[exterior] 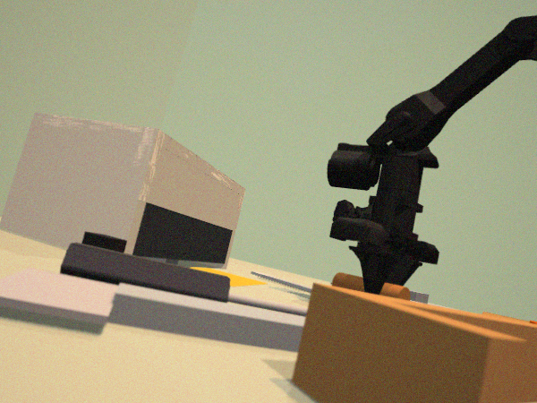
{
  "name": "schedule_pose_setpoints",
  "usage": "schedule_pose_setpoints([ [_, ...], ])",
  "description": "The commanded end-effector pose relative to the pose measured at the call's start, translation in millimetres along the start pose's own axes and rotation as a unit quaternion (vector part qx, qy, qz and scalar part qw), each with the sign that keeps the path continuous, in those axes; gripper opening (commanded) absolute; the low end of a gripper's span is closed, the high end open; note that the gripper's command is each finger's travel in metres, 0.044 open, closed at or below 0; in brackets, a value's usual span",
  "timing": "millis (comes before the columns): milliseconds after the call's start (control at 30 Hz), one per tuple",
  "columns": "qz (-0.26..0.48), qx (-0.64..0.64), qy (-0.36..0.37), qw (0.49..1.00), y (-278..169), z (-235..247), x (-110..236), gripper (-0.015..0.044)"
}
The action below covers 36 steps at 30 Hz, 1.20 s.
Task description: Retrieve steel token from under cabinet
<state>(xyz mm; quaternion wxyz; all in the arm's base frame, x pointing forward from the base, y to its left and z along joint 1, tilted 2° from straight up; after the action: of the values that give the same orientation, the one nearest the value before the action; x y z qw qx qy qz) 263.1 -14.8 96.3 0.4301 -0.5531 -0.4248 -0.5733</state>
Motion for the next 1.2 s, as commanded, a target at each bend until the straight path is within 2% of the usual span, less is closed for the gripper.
schedule_pose_setpoints([
  [0,-0.001,0.003,0.002,1.0,0.2,5.4,0.8,0.0],
  [1167,0.0,0.003,0.003,1.0,-13.5,38.1,0.9,0.0],
])
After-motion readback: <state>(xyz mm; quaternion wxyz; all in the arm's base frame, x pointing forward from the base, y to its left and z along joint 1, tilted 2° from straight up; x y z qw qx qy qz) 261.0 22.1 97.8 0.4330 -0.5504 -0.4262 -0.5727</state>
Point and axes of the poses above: the point midway between the two fingers, 35 mm back from their tips, its own x axis back along the fingers, its own z axis across the jaws, y = z × x, the point moved 8 cm from there along x, back along the fingers, and after that the axes turned 8 degrees about x, right-handed, at the moved point
